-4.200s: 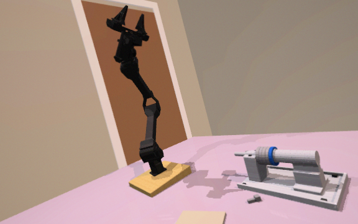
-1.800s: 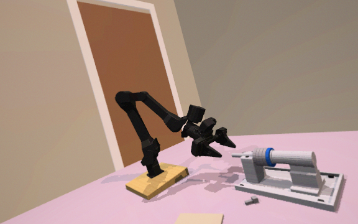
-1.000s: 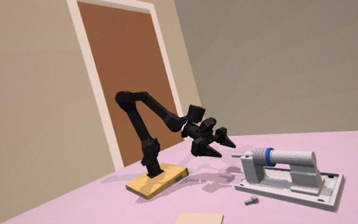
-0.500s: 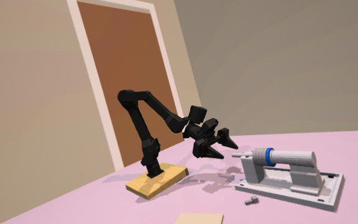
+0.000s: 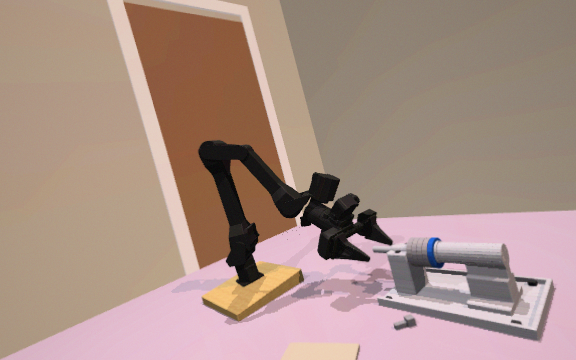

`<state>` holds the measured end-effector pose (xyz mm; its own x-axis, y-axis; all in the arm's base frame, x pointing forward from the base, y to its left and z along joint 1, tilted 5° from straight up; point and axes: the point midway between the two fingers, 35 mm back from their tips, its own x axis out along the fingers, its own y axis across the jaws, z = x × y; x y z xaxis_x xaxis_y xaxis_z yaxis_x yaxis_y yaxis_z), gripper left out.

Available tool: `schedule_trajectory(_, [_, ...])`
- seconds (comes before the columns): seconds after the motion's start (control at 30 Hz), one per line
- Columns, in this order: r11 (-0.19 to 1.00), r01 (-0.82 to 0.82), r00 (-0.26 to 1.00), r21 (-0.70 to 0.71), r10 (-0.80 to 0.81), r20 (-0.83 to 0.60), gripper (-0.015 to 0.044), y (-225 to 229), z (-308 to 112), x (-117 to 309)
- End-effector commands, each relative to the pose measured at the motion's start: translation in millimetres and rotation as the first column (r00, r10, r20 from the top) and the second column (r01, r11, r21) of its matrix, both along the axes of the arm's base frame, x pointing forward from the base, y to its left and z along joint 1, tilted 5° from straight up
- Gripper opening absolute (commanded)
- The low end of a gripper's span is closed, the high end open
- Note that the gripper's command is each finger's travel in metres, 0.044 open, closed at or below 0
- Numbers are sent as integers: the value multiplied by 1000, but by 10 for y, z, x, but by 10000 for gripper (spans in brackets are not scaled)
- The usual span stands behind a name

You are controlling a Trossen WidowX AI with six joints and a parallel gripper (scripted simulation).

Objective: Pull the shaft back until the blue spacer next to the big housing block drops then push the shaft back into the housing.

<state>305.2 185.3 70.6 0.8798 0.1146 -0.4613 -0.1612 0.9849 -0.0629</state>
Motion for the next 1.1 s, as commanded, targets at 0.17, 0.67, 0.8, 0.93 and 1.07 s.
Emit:
schedule_trajectory(0.17, [1000, -6, 1000, -1, 6, 1, 440, 12, -41, 83])
schedule_trajectory(0.67, [1000, -6, 1000, -1, 6, 1, 440, 12, -41, 83])
schedule_trajectory(0.8, [1000, -6, 1000, -1, 6, 1, 440, 12, -41, 83])
schedule_trajectory(0.93, [1000, -6, 1000, -1, 6, 1, 440, 12, -41, 83])
schedule_trajectory(1.07, [1000, -6, 1000, -1, 6, 1, 440, 12, -41, 83])
